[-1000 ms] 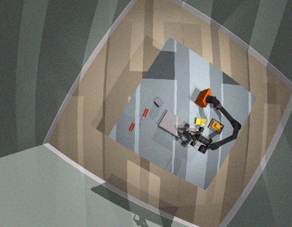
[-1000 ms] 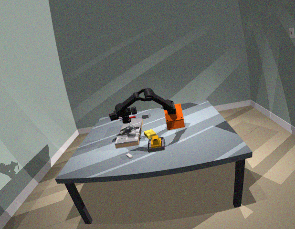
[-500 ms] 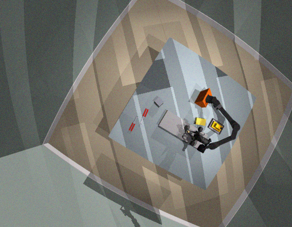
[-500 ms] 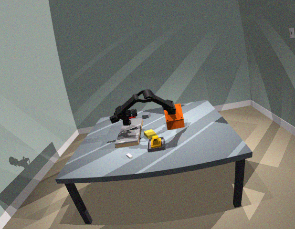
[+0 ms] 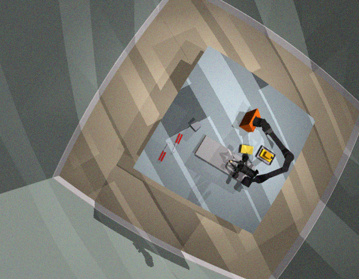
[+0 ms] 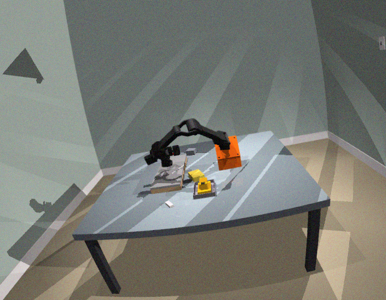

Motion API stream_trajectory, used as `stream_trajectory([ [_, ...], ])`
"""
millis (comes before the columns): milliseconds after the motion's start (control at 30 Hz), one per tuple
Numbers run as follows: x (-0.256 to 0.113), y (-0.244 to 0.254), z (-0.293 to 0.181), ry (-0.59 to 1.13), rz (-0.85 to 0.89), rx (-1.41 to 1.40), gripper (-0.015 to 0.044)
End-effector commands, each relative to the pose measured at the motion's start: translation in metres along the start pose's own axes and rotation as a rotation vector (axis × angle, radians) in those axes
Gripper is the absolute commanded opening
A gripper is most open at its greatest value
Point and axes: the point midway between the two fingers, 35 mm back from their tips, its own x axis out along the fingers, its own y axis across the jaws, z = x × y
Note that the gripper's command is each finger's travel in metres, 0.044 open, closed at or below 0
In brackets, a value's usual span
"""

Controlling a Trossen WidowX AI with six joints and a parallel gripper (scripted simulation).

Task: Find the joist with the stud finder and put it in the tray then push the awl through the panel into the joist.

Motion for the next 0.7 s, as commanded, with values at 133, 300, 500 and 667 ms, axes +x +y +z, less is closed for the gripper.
stream_trajectory([
  [133, 0.006, 0.001, 0.012, 0.003, 0.008, 0.004, 0.0000],
  [300, 0.007, 0.001, 0.020, 0.002, 0.008, 0.004, 0.0000],
  [500, 0.009, 0.001, 0.027, 0.002, 0.008, 0.004, 0.0000],
  [667, 0.009, 0.001, 0.027, 0.002, 0.008, 0.004, 0.0000],
])
